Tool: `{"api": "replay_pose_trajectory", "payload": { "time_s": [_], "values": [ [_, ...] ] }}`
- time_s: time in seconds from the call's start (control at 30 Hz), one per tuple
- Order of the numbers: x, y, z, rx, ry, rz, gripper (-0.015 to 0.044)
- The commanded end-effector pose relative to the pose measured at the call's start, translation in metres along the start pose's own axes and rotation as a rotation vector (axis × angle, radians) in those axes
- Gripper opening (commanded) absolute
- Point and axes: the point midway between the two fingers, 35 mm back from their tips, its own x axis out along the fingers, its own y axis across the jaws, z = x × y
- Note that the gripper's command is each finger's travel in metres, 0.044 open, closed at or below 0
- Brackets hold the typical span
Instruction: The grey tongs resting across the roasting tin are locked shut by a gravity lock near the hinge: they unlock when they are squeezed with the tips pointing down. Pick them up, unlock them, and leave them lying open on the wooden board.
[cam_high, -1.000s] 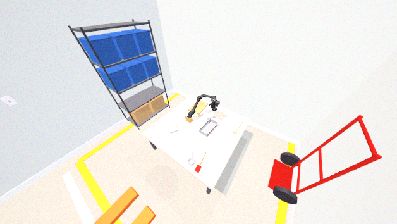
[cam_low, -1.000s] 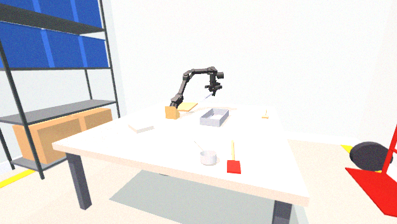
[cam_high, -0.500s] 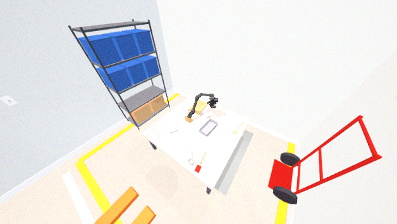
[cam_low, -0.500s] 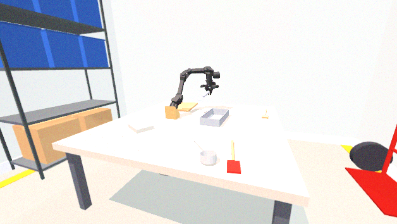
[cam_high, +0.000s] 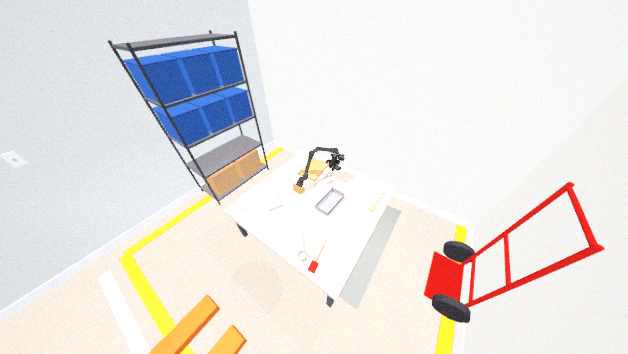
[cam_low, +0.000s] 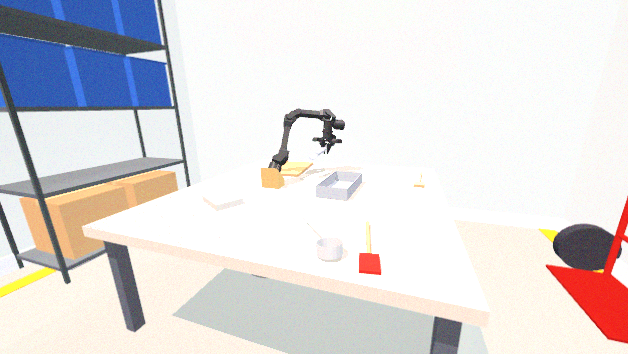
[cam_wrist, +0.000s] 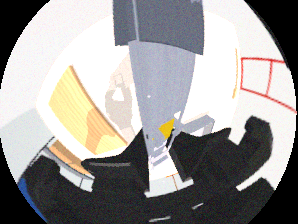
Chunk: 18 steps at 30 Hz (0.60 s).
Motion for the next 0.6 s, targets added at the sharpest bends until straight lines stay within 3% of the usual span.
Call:
{"api": "replay_pose_trajectory", "payload": {
  "time_s": [0.0, 0.57],
  "values": [
    [0.002, 0.013, 0.003, -0.032, 0.019, -0.007, -0.0150],
    [0.018, 0.064, 0.010, -0.167, 0.114, -0.002, -0.0150]
  ]
}}
